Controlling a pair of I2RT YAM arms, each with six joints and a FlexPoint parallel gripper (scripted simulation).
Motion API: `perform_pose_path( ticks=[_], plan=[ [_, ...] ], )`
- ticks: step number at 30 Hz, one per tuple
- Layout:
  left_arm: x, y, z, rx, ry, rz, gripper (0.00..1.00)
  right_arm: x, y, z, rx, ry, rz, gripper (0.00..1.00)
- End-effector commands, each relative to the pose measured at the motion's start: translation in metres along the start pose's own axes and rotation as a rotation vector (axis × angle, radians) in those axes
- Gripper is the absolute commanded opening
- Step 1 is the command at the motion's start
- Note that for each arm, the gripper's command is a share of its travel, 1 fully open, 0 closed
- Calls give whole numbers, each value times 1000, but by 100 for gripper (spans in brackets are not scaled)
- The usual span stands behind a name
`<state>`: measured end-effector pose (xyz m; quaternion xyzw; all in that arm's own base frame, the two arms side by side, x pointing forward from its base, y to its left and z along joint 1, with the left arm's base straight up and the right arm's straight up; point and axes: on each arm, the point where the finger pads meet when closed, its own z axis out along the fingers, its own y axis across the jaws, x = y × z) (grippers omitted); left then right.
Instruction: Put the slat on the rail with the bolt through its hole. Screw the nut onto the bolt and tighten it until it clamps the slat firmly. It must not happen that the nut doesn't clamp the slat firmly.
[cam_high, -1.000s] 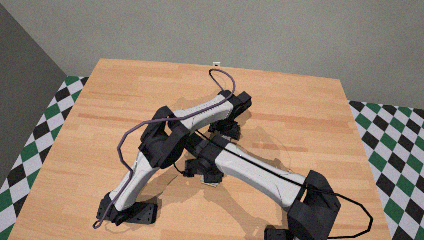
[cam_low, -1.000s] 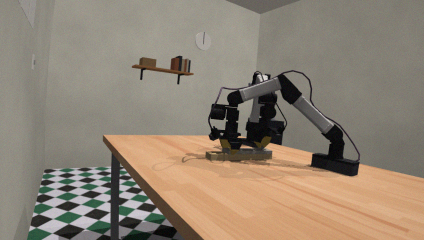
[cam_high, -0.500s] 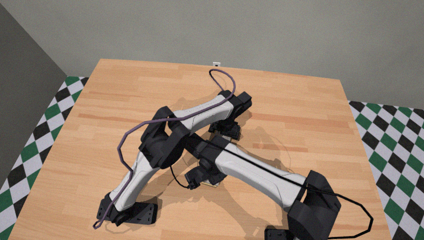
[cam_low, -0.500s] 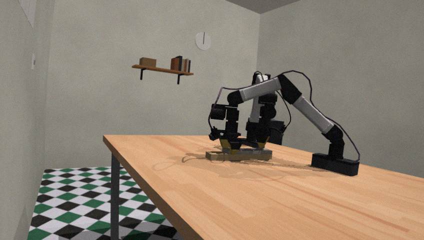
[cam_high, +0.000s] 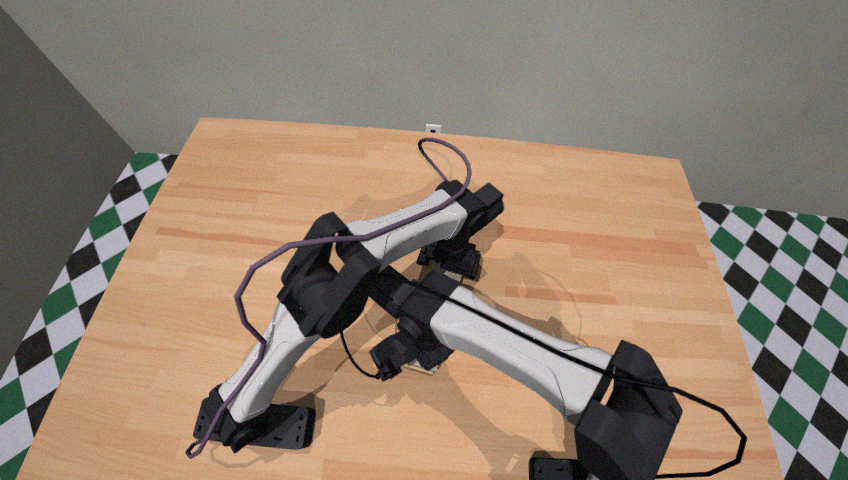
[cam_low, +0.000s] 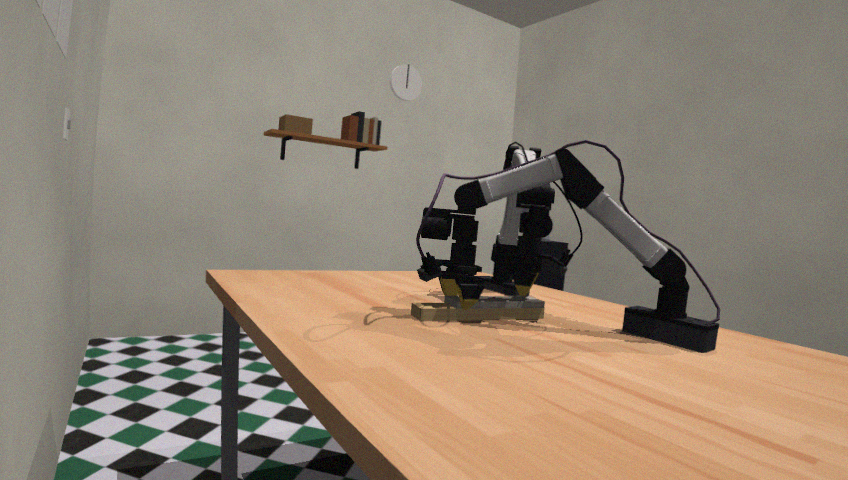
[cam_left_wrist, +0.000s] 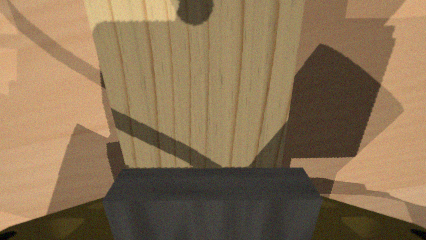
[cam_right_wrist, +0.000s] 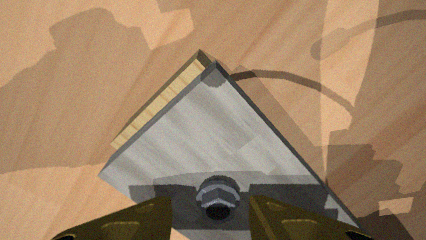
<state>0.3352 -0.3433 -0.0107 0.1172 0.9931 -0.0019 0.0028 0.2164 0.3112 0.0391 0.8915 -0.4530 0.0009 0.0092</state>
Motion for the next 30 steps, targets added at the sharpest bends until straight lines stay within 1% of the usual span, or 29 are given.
perform_pose_path(
  ticks=[1, 2, 30],
  plan=[
    [-3, -1, -7, 10, -17, -1, 67, -3, -7, -21, 49, -32, -5, 36],
    [-3, -1, -7, 10, -17, -1, 67, -1, -4, -8, 24, -15, -1, 36],
    [-3, -1, -7, 10, -17, -1, 67, -2, -5, -2, 24, -15, -1, 36]
  ],
)
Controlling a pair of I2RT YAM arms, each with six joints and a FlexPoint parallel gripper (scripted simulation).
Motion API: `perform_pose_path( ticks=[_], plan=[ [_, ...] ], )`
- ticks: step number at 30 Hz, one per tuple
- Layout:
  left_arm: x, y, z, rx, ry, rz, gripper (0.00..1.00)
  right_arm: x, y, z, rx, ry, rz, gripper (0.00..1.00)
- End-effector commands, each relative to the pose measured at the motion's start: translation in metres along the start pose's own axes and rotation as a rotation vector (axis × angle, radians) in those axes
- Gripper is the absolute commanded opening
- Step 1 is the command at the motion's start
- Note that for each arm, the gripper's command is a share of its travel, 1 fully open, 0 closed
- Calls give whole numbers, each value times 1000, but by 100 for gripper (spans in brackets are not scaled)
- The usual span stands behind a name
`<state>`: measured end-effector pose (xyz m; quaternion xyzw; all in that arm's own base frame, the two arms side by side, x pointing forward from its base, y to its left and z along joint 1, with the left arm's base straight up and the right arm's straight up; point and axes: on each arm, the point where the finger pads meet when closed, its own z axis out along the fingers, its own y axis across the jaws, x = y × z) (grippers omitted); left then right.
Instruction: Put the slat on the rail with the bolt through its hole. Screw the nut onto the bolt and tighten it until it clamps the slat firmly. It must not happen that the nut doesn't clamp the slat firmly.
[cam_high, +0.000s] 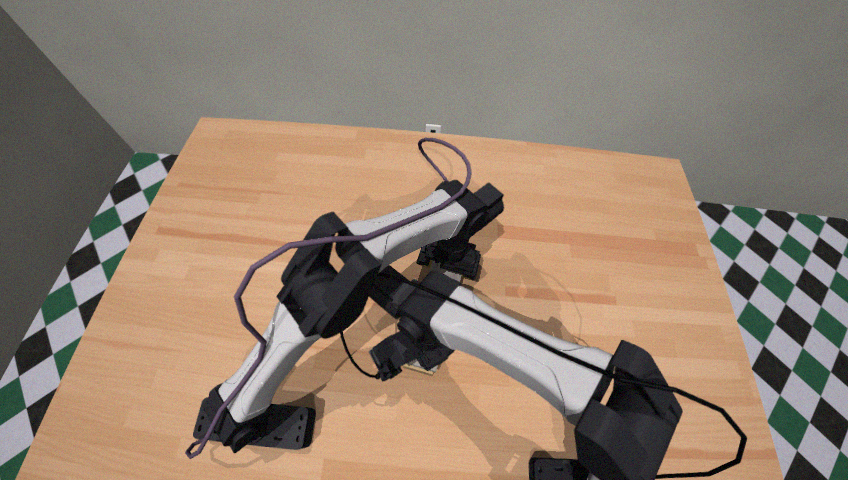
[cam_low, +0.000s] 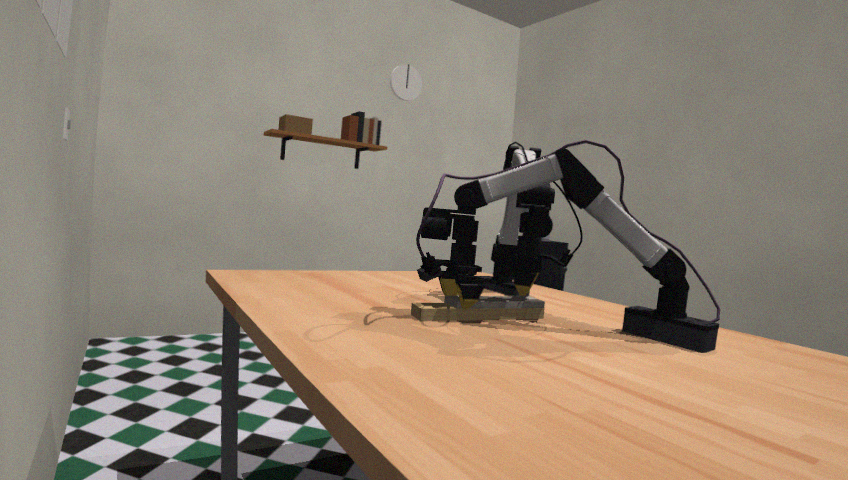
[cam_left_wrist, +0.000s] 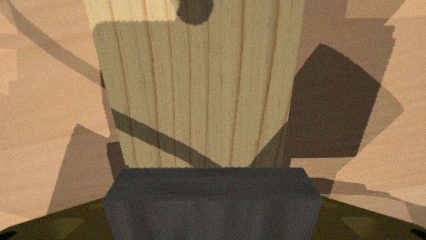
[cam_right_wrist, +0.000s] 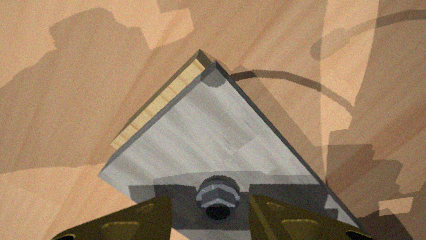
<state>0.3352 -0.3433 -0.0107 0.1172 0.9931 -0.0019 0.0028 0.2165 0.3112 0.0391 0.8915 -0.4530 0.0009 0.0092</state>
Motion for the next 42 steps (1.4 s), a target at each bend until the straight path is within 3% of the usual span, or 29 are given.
perform_pose_path(
  ticks=[1, 19, 37, 42],
  plan=[
    [-3, -1, -7, 10, -17, -1, 67, -2, -5, -2, 24, -15, -1, 36],
    [-3, -1, -7, 10, -17, -1, 67, -2, -5, 2, 25, -15, -1, 36],
    [-3, -1, -7, 10, -17, -1, 67, -1, -4, -3, 21, -10, 0, 14],
    [-3, -1, -7, 10, -17, -1, 67, -1, -4, -3, 21, -10, 0, 14]
  ],
)
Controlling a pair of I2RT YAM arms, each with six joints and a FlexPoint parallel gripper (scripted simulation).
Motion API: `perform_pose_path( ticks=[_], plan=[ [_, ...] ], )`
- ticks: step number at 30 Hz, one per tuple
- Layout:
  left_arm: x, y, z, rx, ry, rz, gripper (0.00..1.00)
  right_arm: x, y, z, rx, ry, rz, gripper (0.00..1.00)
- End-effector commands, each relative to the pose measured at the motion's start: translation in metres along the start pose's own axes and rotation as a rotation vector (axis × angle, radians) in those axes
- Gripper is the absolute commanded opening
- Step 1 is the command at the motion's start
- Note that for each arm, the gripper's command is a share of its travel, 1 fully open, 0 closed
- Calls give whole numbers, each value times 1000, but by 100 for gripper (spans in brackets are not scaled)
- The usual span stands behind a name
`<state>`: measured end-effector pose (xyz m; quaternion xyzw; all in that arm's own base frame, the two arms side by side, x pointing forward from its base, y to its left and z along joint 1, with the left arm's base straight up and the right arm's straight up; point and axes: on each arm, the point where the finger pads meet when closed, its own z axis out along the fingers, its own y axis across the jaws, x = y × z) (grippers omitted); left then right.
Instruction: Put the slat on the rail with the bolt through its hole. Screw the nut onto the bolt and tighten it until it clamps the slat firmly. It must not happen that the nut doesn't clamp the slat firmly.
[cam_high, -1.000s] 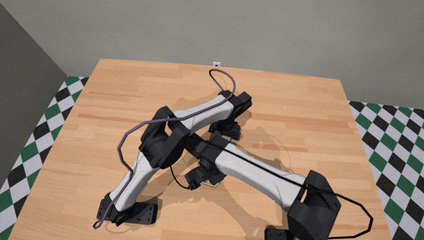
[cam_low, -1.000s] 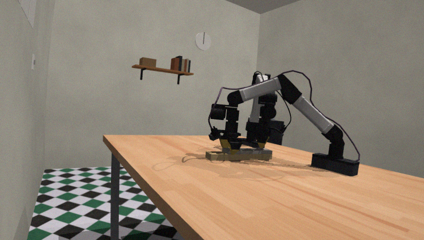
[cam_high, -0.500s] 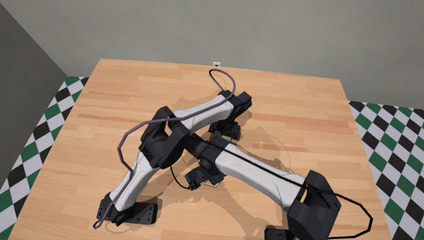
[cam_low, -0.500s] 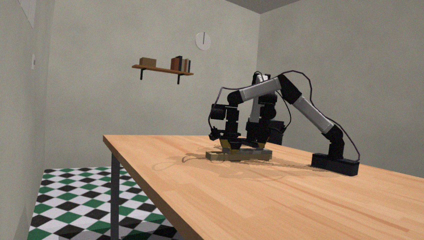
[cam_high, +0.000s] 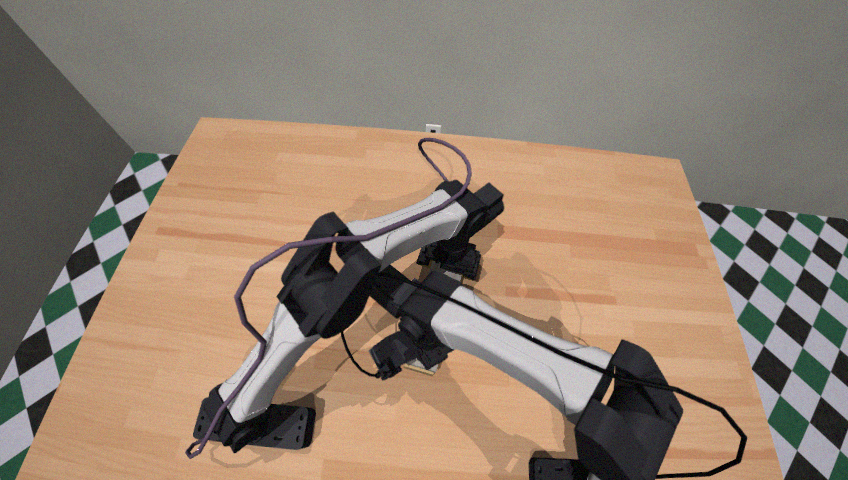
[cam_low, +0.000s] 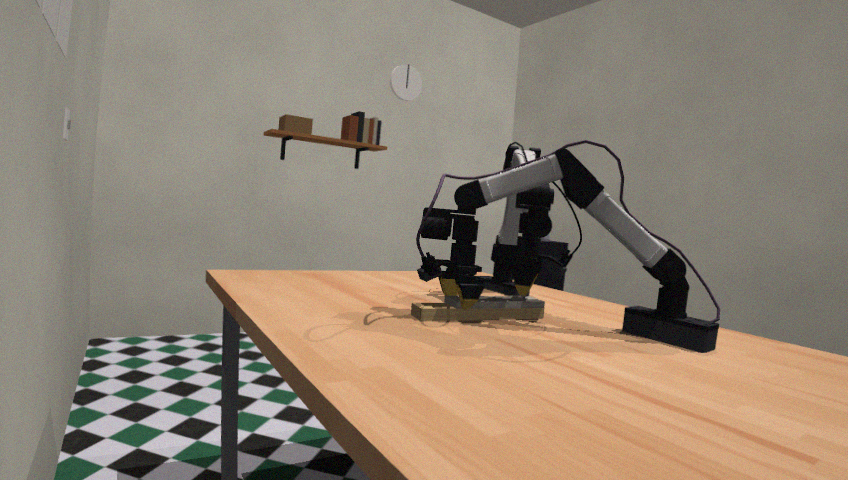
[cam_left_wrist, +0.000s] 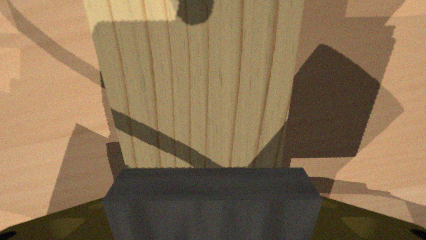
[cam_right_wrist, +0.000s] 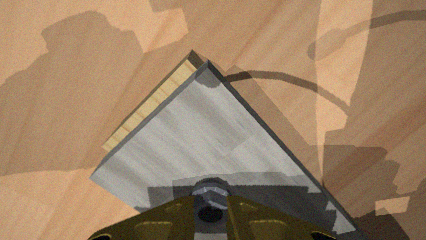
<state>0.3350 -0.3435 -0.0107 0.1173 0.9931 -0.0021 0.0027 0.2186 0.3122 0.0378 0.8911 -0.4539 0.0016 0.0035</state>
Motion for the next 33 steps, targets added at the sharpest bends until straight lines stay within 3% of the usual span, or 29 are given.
perform_pose_path(
  ticks=[1, 22, 33],
  plan=[
    [-3, -1, -7, 10, -17, -1, 67, -1, -2, -4, 10, -6, -2, 14],
    [-3, -1, -7, 10, -17, -1, 67, -1, -1, -4, 7, -4, 7, 14],
    [-3, -1, -7, 10, -17, -1, 67, 0, 0, -3, 5, -5, 426, 14]
  ],
)
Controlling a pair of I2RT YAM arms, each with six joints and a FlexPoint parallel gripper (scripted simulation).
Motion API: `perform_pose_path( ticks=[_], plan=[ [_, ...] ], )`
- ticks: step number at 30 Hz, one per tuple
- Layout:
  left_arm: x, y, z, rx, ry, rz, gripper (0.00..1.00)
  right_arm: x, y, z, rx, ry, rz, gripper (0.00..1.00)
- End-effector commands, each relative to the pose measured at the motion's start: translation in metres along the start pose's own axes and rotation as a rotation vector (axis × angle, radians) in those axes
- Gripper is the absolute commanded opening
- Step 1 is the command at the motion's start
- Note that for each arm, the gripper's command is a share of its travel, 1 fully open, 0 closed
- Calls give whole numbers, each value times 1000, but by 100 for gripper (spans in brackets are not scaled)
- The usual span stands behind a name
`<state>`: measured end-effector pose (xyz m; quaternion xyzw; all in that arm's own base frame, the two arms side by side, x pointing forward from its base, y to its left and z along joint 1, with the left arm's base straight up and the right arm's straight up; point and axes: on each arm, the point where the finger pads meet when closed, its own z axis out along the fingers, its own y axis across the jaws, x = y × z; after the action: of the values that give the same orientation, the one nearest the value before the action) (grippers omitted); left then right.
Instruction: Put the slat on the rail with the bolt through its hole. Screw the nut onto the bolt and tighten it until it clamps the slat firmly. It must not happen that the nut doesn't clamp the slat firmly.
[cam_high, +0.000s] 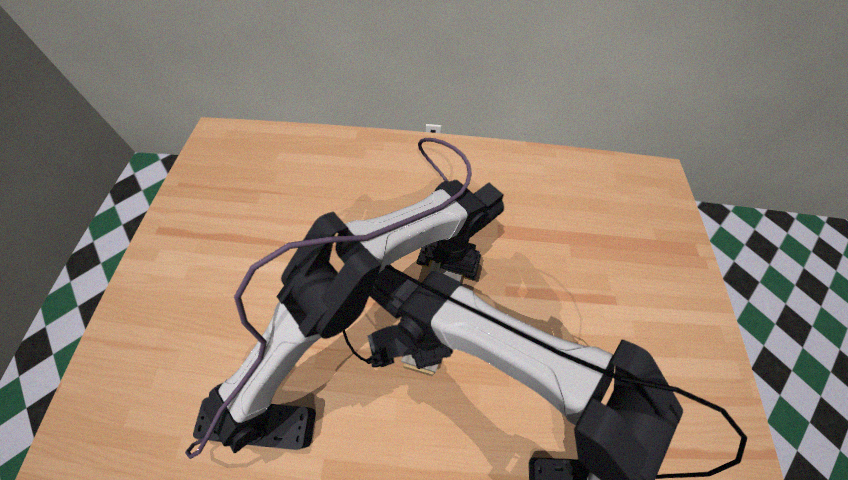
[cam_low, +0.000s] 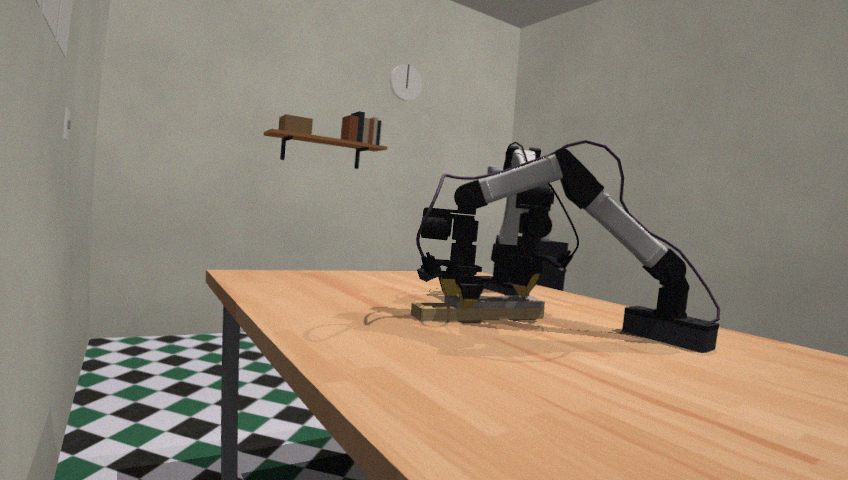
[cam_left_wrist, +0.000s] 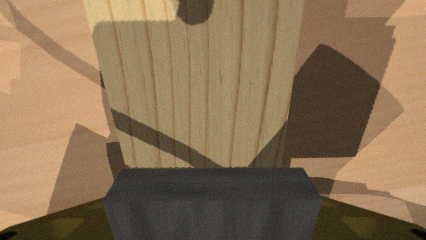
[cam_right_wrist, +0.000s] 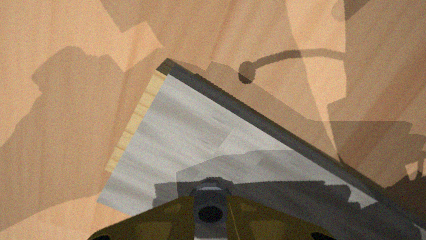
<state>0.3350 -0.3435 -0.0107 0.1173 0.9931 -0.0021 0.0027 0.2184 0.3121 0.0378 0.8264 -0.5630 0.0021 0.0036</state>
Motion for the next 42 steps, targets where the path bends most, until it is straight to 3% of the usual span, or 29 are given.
perform_pose_path(
  ticks=[1, 42],
  plan=[
    [-3, -1, -7, 10, -17, -1, 67, 0, 0, -2, 4, -6, 212, 14],
    [-3, -1, -7, 10, -17, -1, 67, -1, -2, -9, 4, -43, 1612, 14]
  ],
)
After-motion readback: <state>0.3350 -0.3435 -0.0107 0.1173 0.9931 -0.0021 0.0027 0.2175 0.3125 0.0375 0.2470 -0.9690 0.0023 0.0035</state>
